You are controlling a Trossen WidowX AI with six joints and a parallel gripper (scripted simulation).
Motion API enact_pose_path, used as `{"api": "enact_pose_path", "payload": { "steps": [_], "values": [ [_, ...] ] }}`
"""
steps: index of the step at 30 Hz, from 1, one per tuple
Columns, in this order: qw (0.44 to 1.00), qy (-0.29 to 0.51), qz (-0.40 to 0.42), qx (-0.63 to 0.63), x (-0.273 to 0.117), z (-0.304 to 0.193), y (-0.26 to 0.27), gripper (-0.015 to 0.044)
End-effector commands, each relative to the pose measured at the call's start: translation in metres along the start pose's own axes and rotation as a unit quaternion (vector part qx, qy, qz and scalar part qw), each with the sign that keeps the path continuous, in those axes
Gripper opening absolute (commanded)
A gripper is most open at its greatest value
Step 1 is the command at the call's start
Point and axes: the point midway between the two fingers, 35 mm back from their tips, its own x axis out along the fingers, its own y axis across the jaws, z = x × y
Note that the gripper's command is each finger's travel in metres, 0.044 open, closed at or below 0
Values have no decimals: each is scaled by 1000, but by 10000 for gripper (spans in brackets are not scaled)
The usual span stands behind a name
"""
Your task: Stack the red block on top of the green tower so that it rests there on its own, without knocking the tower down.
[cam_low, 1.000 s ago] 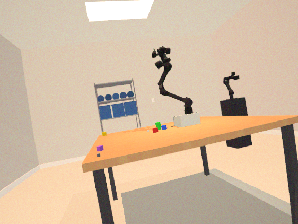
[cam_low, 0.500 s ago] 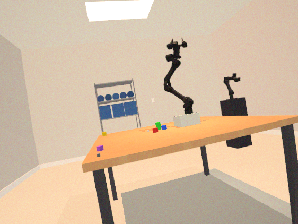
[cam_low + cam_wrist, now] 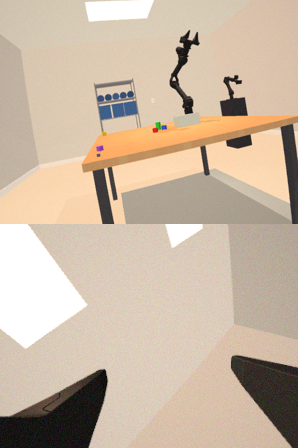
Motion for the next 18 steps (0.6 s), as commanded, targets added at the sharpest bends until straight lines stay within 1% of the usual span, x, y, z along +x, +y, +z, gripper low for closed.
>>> {"api": "enact_pose_path", "payload": {
  "steps": [1, 5, 10, 15, 18],
  "values": [
    [994, -48, -85, -53, 3, 34, -58, 440],
    [981, -94, -146, -92, -4, 70, -94, 440],
    [955, -153, -217, -132, -22, 118, -130, 440],
    [916, -218, -292, -170, -55, 170, -163, 440],
    [894, -246, -326, -186, -74, 192, -175, 440]
  ]
}}
